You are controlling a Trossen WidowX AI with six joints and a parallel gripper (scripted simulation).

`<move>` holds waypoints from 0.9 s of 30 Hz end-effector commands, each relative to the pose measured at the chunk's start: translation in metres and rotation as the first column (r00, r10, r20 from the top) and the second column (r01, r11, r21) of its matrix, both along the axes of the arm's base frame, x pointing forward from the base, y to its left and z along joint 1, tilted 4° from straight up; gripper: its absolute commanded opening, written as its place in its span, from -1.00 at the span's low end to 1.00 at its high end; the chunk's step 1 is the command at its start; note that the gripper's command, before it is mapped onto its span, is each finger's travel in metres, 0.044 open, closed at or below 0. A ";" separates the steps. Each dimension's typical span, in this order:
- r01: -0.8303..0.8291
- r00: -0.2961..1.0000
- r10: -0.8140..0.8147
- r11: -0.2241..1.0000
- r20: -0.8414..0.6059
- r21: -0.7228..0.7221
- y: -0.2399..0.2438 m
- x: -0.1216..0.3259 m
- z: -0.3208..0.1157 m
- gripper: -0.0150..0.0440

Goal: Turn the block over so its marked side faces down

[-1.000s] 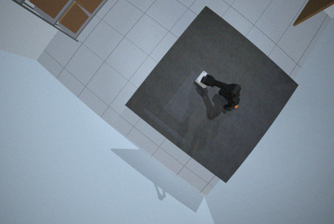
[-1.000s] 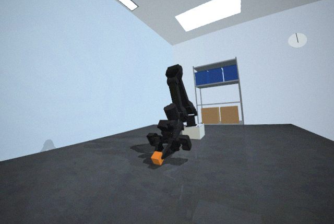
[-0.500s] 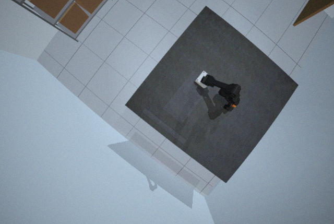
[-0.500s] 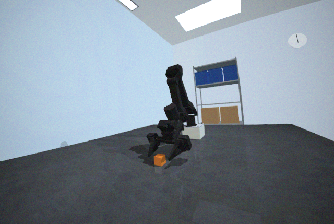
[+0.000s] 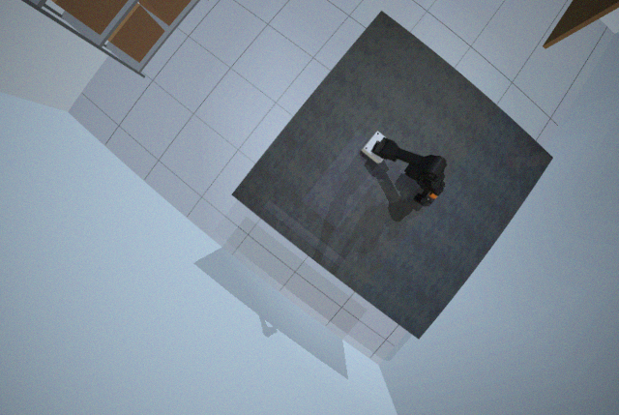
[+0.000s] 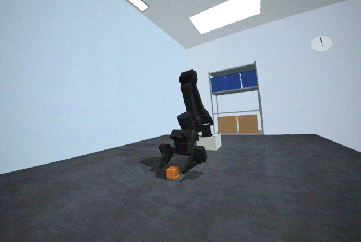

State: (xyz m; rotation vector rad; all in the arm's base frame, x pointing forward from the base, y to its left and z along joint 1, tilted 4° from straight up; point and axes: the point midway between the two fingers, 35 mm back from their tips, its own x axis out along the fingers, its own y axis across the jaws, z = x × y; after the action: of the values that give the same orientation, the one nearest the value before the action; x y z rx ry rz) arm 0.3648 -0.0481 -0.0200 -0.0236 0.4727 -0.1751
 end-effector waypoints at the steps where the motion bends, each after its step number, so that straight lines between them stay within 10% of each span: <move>1: -0.004 1.000 0.004 1.000 -0.004 -0.002 0.000 -0.001 -0.001 1.00; 15: -0.003 1.000 0.003 1.000 -0.009 -0.001 0.000 0.000 -0.001 1.00; 27: 0.030 0.931 -0.007 0.998 -0.365 0.057 0.005 -0.001 0.041 1.00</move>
State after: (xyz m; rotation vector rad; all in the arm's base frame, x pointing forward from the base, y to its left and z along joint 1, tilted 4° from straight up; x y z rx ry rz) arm 0.3690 -0.0461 -0.0234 -0.0142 0.6792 -0.1662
